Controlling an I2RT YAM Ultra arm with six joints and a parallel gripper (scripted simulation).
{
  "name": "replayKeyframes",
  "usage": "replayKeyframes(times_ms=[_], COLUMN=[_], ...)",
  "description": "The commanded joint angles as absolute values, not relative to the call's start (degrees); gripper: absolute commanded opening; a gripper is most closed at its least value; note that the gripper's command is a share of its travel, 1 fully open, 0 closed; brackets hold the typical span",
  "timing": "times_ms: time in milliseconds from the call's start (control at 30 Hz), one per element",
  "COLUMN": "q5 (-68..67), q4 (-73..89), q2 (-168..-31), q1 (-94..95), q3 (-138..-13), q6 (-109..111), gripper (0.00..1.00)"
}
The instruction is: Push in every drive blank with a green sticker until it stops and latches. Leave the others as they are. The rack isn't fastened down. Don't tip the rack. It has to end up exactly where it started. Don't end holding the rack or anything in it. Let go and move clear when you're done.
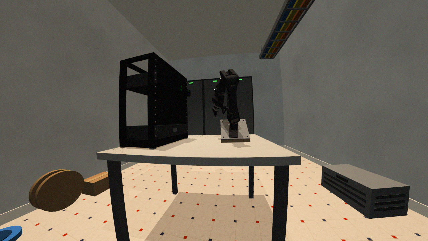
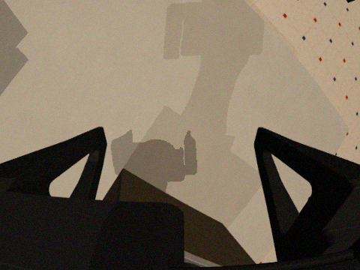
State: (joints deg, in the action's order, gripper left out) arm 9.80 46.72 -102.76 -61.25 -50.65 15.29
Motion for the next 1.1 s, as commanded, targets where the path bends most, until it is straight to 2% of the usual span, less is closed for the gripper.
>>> replayKeyframes(times_ms=[0,1067], q5=[9.80,13.08], q4=[46.55,42.99], q2=[-102.66,-100.12], q1=[-61.34,-62.44], q3=[-50.94,-49.45], q6=[15.28,18.10], gripper=[1.00,1.00])
